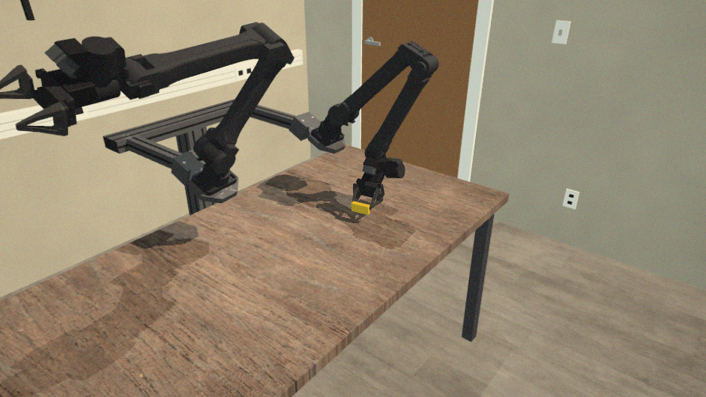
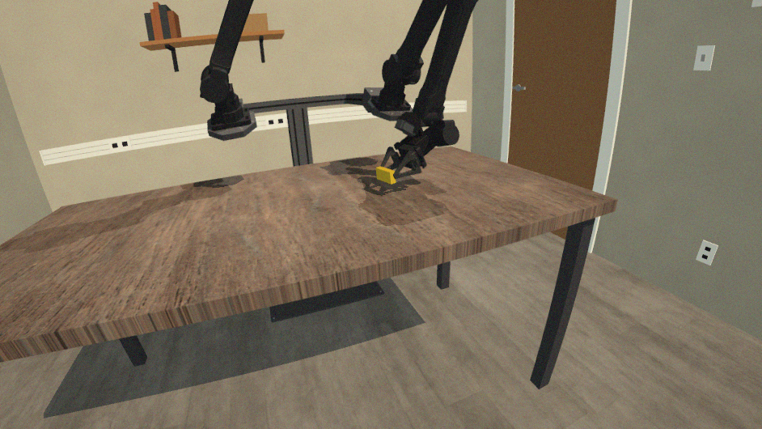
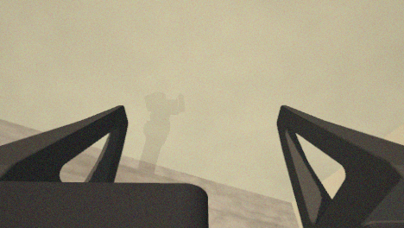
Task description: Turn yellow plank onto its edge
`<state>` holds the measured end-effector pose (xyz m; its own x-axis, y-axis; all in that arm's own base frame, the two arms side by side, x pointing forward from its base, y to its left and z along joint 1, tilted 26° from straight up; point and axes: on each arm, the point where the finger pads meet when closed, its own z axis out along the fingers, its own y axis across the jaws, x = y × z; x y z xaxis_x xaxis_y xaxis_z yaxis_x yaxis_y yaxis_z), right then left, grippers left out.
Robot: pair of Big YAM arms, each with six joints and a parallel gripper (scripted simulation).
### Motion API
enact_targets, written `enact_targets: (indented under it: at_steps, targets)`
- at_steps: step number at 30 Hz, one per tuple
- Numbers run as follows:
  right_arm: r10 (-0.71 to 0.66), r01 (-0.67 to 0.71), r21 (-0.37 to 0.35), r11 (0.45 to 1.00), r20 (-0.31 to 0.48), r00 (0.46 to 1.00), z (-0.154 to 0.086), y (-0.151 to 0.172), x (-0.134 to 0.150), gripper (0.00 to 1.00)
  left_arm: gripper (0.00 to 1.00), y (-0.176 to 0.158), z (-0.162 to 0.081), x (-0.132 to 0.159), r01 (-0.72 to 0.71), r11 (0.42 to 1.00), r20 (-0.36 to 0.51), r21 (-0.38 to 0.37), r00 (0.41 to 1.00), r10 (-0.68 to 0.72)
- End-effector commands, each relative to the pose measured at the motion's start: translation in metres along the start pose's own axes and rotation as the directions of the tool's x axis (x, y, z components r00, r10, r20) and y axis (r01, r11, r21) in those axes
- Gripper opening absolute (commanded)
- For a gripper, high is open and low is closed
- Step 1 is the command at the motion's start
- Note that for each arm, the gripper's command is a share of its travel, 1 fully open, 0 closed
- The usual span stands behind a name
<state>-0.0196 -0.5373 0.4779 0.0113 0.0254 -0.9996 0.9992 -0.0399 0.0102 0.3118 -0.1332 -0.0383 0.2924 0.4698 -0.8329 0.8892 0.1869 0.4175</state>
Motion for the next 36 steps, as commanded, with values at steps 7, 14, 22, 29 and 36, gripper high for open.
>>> enact_targets:
  at_steps: [7, 14, 22, 29, 36]
  targets:
    - [-0.010, 0.010, 0.007, 1.000, 0.056, 0.998, -0.005, -0.005, -0.038, 1.00, 0.66, 0.003, 0.002, -0.004, -0.019, 1.000, 0.014, -0.004, 1.000, 0.019]
    - [-0.010, 0.010, 0.007, 1.000, 0.056, 0.998, -0.005, -0.005, -0.038, 1.00, 0.66, 0.003, 0.003, -0.001, -0.021, 1.000, 0.014, -0.005, 1.000, 0.021]
    - [-0.010, 0.010, 0.007, 1.000, 0.056, 0.998, -0.005, -0.005, -0.038, 1.00, 0.66, 0.004, 0.006, 0.006, -0.024, 1.000, 0.014, -0.007, 1.000, 0.024]
    - [-0.010, 0.010, 0.007, 1.000, 0.056, 0.998, -0.005, -0.005, -0.038, 1.00, 0.66, 0.004, 0.011, 0.017, -0.028, 1.000, 0.013, -0.009, 1.000, 0.028]
    - [-0.010, 0.010, 0.007, 1.000, 0.056, 0.998, -0.005, -0.005, -0.038, 1.00, 0.66, 0.005, 0.014, 0.026, -0.028, 1.000, 0.011, -0.011, 1.000, 0.029]
